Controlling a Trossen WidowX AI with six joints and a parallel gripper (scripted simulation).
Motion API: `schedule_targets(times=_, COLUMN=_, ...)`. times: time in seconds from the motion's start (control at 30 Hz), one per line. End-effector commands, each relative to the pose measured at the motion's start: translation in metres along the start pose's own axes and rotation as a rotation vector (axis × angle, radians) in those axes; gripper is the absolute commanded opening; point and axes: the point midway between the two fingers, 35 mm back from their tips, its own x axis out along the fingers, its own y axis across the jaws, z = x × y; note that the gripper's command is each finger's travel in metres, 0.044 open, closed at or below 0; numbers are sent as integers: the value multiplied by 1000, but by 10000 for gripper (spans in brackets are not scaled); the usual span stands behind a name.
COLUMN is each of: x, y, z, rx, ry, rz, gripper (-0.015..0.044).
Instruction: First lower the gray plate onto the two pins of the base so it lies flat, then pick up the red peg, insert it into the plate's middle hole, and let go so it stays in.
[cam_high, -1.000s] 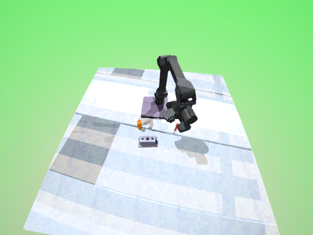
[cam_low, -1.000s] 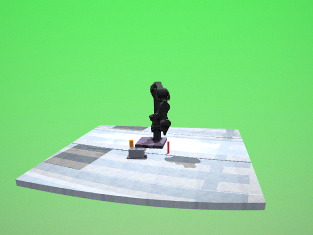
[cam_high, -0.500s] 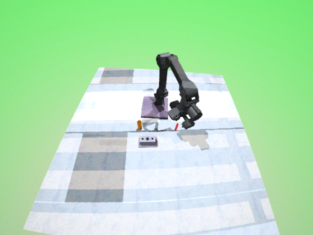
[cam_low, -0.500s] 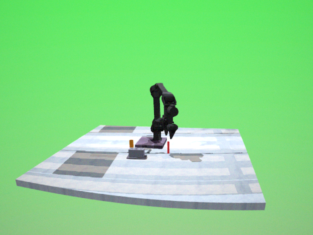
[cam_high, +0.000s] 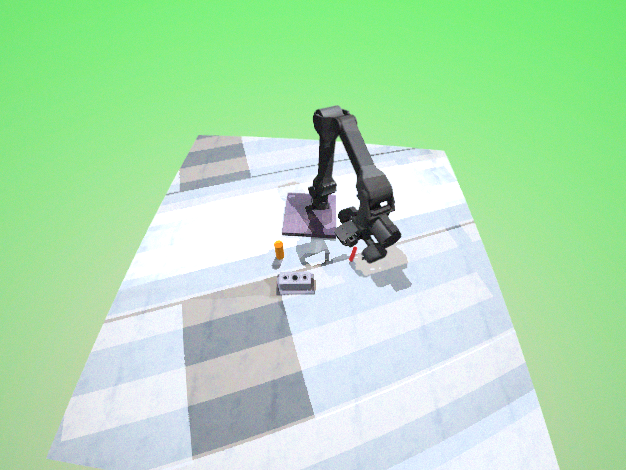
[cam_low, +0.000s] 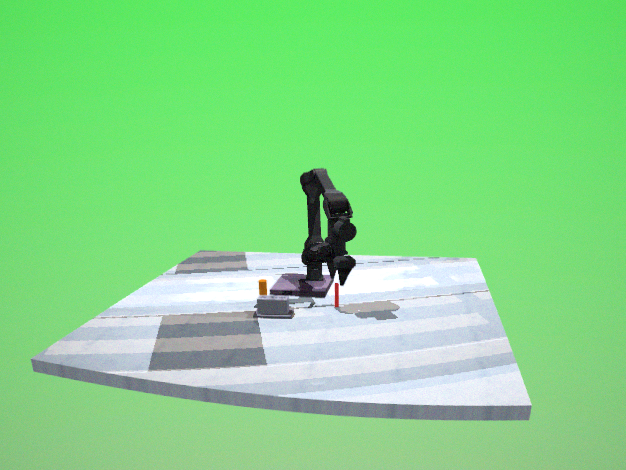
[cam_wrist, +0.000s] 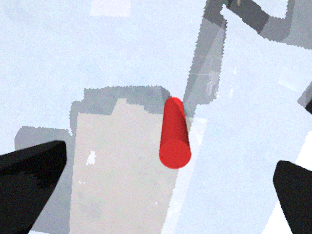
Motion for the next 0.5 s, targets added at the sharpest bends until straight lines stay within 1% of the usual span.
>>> schedule_targets(times=0.0, x=8, y=0, z=0, rx=-5, ry=0, rz=-8, gripper=440)
schedule_targets(times=0.47, x=31, y=-1, z=0, rx=-5, ry=0, rz=-8, gripper=440)
